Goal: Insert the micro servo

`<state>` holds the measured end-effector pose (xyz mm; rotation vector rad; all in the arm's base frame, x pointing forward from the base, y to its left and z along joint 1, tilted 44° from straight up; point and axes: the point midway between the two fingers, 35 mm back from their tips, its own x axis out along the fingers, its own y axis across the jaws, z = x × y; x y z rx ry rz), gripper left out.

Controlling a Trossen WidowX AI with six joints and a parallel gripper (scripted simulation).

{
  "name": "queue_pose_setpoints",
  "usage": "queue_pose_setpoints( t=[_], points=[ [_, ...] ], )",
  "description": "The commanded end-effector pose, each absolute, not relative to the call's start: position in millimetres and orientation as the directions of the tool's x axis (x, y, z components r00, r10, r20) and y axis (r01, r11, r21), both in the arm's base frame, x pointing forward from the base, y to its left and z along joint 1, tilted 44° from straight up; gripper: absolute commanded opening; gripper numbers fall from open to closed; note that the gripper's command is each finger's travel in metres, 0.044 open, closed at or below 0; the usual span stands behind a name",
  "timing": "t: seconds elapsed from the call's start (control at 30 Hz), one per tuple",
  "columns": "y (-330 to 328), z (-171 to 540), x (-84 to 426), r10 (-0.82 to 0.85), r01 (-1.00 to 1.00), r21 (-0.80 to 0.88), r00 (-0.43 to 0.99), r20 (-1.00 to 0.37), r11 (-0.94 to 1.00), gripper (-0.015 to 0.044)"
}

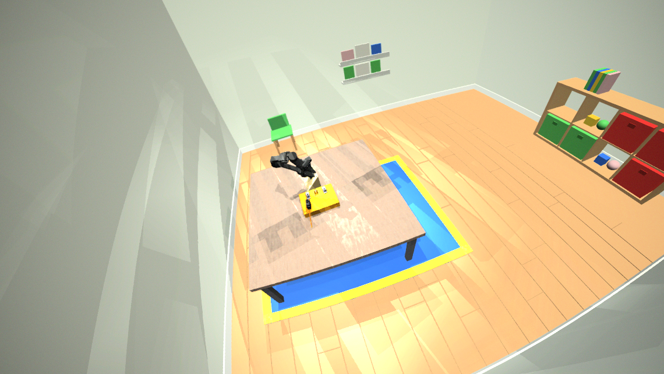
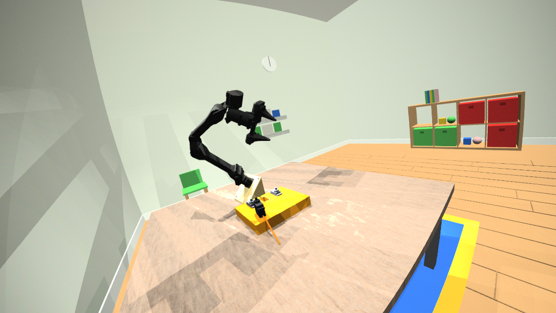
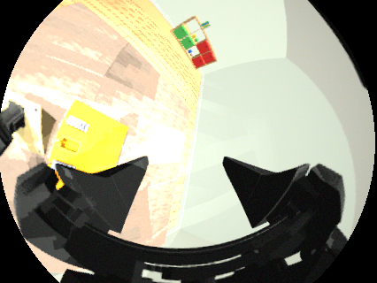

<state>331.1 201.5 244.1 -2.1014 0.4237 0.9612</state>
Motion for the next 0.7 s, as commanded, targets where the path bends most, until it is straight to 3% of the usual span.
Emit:
queue_pose_setpoints(
  t=[0.0, 0.67],
  points=[
    [178.3, 227.2, 338.3, -0.083, -0.587, -0.394, 0.622, -0.778, -0.707, 0.0440],
    [58.3, 174.0, 348.0, -0.483, -0.551, 0.244, 0.342, -0.806, -0.798, 0.0440]
  ],
)
